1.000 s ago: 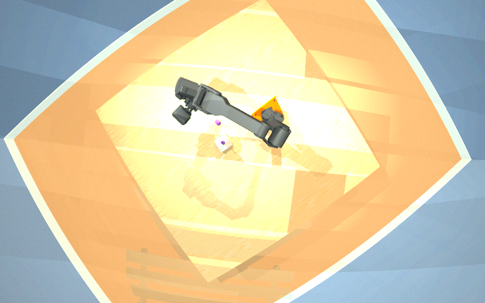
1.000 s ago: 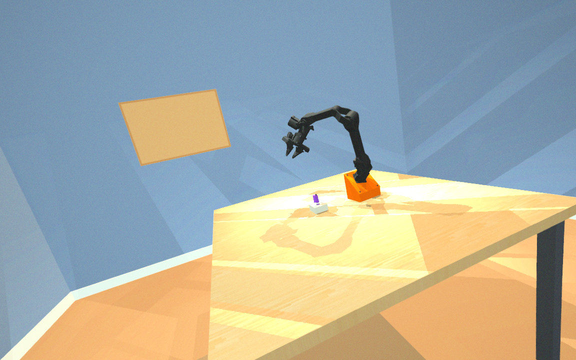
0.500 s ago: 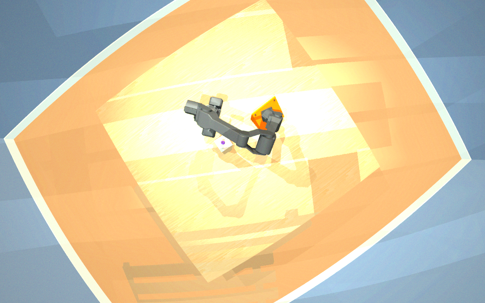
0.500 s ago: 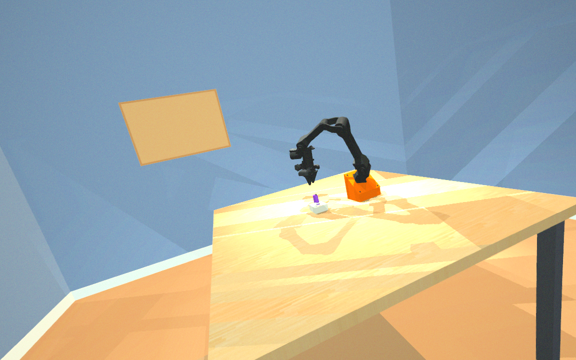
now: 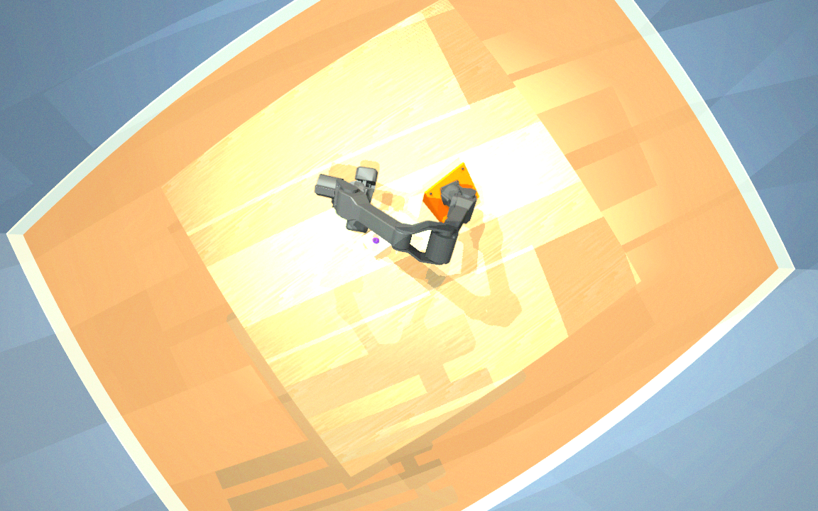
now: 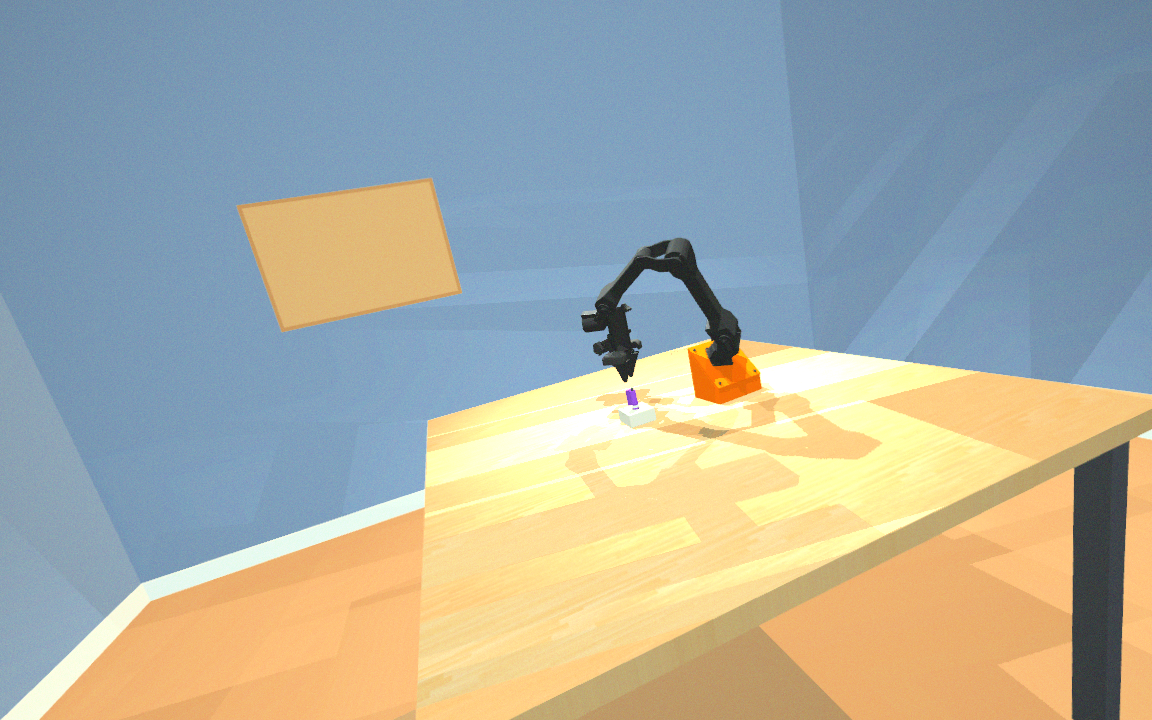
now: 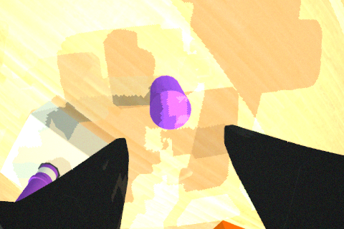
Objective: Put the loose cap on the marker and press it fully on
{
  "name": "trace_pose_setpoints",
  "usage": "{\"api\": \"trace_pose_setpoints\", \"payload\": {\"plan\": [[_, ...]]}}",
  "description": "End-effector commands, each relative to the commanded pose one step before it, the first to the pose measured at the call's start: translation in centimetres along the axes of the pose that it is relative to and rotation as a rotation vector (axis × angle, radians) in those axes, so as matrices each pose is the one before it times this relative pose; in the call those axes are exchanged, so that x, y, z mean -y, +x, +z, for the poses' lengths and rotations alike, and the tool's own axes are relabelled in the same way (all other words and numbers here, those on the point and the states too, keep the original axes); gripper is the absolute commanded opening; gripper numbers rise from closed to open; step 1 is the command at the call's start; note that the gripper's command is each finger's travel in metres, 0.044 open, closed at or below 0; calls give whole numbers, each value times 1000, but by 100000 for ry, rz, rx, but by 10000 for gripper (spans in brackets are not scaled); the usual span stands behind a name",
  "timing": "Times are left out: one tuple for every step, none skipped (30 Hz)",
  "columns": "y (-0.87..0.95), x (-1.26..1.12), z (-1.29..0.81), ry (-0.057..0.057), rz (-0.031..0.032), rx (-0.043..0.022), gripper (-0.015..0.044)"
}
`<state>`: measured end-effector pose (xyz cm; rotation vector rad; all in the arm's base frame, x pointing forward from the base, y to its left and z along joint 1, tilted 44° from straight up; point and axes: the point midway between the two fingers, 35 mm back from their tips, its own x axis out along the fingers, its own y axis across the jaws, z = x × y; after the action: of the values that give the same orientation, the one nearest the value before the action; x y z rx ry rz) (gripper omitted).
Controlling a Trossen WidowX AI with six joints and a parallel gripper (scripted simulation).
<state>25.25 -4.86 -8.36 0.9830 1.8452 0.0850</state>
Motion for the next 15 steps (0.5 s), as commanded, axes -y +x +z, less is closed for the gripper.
{"api": "trace_pose_setpoints", "payload": {"plan": [[1215,26,35,525,546,62,235],[565,14,49,-10,23,-12,235],[188,5,14,-3,8,-5,235],[0,0,0,0,0,0,235],[0,0,0,0,0,0,235],[0,0,0,0,0,0,235],[27,-1,2,-6,-4,-2,235],[81,-2,7,-18,-12,-5,235],[135,-3,11,-30,-20,-8,235],[163,-3,14,-26,-17,-6,235],[160,-3,15,-1,1,4,235],[159,-2,14,-1,2,3,235],[159,-2,13,-1,2,3,235],[159,-2,12,-1,2,2,235],[159,-2,11,-1,3,2,235]]}}
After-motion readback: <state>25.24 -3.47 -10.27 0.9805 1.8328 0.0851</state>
